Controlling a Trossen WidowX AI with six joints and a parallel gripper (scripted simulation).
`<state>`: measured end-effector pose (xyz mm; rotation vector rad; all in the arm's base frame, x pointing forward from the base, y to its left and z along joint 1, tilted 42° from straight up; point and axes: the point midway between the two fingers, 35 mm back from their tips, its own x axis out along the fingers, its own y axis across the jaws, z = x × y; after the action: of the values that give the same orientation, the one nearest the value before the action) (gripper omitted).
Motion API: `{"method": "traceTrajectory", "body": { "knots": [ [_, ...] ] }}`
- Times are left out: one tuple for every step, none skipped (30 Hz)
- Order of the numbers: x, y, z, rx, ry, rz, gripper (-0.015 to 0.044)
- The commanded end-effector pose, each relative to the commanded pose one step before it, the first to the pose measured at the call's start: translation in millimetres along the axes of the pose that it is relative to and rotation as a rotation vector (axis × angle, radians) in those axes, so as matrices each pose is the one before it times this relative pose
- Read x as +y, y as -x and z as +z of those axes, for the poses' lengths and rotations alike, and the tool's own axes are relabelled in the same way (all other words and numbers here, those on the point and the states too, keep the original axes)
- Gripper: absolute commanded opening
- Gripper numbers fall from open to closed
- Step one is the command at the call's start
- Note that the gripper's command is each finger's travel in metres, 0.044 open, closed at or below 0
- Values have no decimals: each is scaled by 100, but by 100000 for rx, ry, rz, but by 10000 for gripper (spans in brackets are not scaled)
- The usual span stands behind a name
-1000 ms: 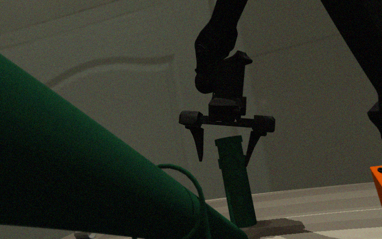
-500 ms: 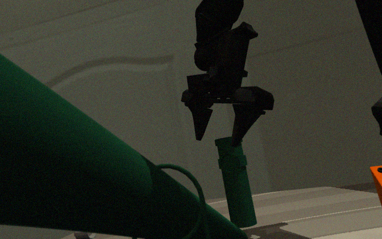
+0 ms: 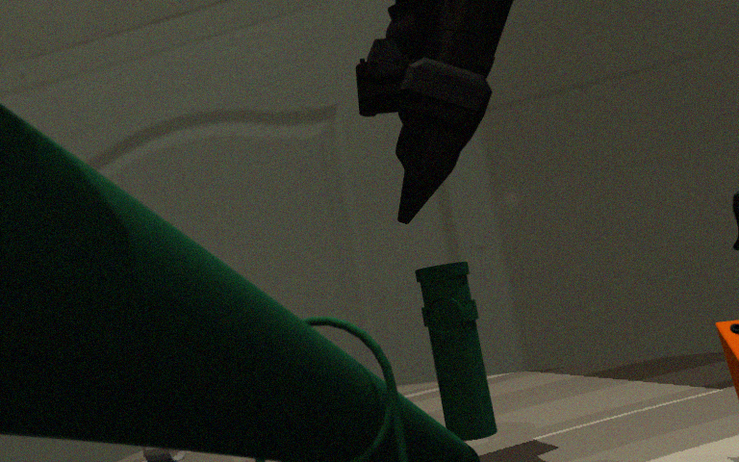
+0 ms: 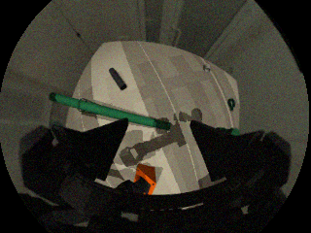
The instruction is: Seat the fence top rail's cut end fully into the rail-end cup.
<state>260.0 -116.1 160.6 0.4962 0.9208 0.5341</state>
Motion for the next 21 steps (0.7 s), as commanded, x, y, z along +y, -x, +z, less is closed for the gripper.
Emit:
{"method": "traceTrajectory", "body": {
  "knots": [
    [1026, 792, 269, -2803, -10626, -264, 440],
    [0, 0, 0, 0, 0, 0, 440],
    [0, 0, 0, 0, 0, 0, 440],
    [0, 0, 0, 0, 0, 0, 440],
    [0, 0, 0, 0, 0, 0, 440],
    [0, 0, 0, 0, 0, 0, 440],
    [44, -89, -9, 430, -1405, 86, 440],
    [90, -179, -19, 877, -2852, 151, 440],
    [129, -258, -31, 1272, -4108, 165, 440],
    [169, -338, -48, 1679, -5392, 120, 440],
    [208, -419, -70, 2093, -6703, -4, 440],
    [241, -493, -98, 2459, -7905, -223, 440],
    [253, -527, -125, 2605, -8492, -502, 440],
    [247, -531, -146, 2565, -8580, -779, 440],
    [236, -527, -165, 2464, -8564, -1042, 440],
    [224, -524, -184, 2334, -8542, -1292, 440],
    [210, -520, -201, 2179, -8520, -1526, 440],
    [195, -518, -218, 2006, -8488, -1751, 440],
    [177, -514, -234, 1804, -8470, -1951, 440],
    [161, -508, -248, 1581, -8458, -2109, 440],
    [142, -504, -261, 1346, -8437, -2257, 440]
  ]
}}
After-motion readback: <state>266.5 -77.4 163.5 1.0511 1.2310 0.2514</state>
